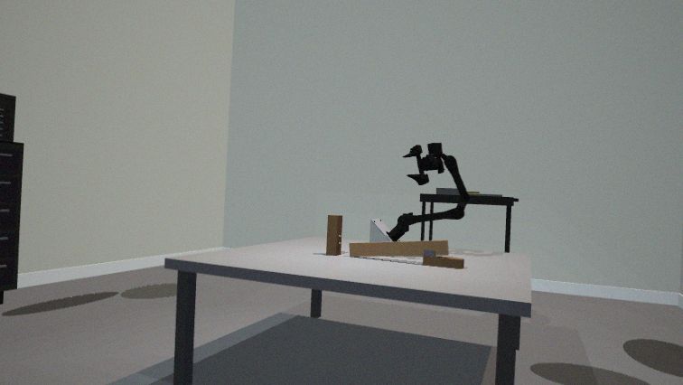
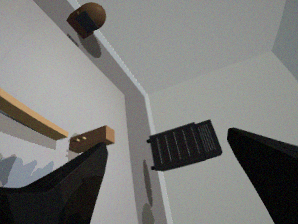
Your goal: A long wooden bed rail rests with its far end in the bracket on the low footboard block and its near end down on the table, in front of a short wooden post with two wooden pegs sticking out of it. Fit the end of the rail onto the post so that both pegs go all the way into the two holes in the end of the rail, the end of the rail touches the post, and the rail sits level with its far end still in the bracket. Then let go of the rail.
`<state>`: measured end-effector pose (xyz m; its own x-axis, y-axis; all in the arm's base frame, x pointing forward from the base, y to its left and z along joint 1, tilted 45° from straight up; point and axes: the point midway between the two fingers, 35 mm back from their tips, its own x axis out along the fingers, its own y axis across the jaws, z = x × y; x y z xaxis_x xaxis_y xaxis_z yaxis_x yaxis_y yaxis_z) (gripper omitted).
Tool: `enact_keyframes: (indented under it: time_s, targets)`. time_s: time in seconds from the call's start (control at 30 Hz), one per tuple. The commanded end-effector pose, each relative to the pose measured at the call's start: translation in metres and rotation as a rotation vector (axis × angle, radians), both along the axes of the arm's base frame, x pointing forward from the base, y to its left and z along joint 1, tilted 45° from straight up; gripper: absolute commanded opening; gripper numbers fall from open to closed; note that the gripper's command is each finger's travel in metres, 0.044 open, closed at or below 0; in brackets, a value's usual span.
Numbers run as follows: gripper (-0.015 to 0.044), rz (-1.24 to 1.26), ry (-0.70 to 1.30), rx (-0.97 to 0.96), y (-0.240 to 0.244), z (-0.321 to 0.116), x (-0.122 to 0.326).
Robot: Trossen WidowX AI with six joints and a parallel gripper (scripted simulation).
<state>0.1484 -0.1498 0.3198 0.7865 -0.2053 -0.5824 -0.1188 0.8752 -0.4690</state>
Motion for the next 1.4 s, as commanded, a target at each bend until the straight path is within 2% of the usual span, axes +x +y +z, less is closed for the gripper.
enact_keyframes:
  time_s: [0.0, 0.4, 0.67, 0.83, 1.37]
  targets:
    - [0.0440, 0.211, 0.090, 0.078, -0.012, -0.038, 0.037]
    - [0.0440, 0.855, 0.337, 0.178, 0.040, -0.155, 0.135]
    - [0.0440, 1.224, 0.486, 0.230, 0.105, -0.236, 0.163]
    - [0.0440, 1.487, 0.557, 0.291, 0.156, -0.298, 0.160]
    - [0.0440, 1.522, 0.566, 0.300, 0.171, -0.317, 0.157]
